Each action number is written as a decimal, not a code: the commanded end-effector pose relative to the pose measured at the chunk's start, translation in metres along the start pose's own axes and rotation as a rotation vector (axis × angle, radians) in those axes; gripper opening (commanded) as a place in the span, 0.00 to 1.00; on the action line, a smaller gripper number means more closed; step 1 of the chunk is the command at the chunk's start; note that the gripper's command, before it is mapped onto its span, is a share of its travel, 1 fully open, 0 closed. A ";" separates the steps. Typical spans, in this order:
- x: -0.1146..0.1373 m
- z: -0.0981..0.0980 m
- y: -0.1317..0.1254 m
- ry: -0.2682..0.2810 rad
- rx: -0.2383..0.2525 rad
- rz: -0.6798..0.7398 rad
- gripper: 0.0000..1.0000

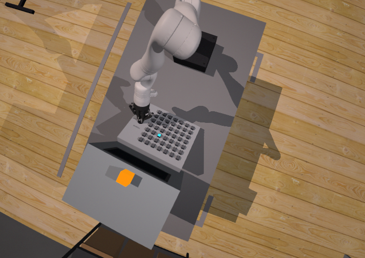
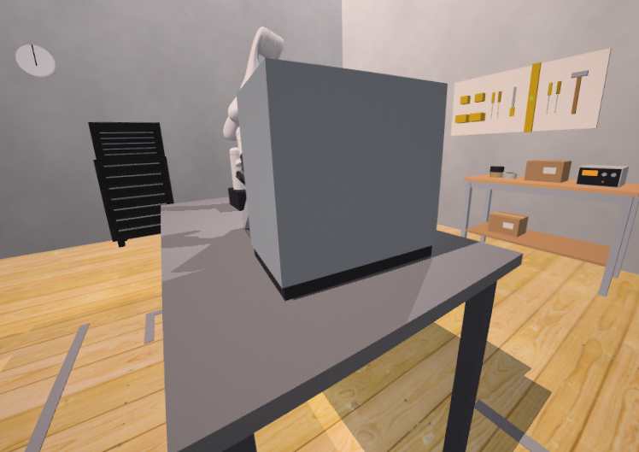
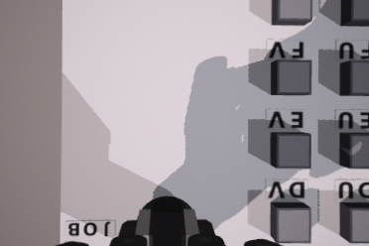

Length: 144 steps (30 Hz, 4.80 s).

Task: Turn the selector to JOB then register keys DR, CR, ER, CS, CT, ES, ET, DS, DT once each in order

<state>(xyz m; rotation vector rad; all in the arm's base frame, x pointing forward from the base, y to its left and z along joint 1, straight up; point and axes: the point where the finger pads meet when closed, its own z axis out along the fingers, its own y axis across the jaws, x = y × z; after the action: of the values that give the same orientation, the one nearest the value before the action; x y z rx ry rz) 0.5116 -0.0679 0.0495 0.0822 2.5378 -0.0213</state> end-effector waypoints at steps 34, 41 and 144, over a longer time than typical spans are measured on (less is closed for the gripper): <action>-0.001 0.000 0.000 -0.002 0.000 0.128 0.10; -0.001 0.000 0.000 -0.002 0.000 0.205 0.10; -0.001 0.000 0.000 -0.001 -0.001 1.631 0.10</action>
<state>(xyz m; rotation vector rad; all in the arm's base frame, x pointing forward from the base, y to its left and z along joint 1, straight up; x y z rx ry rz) 0.5122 -0.0671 0.0500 1.9815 1.7668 0.5849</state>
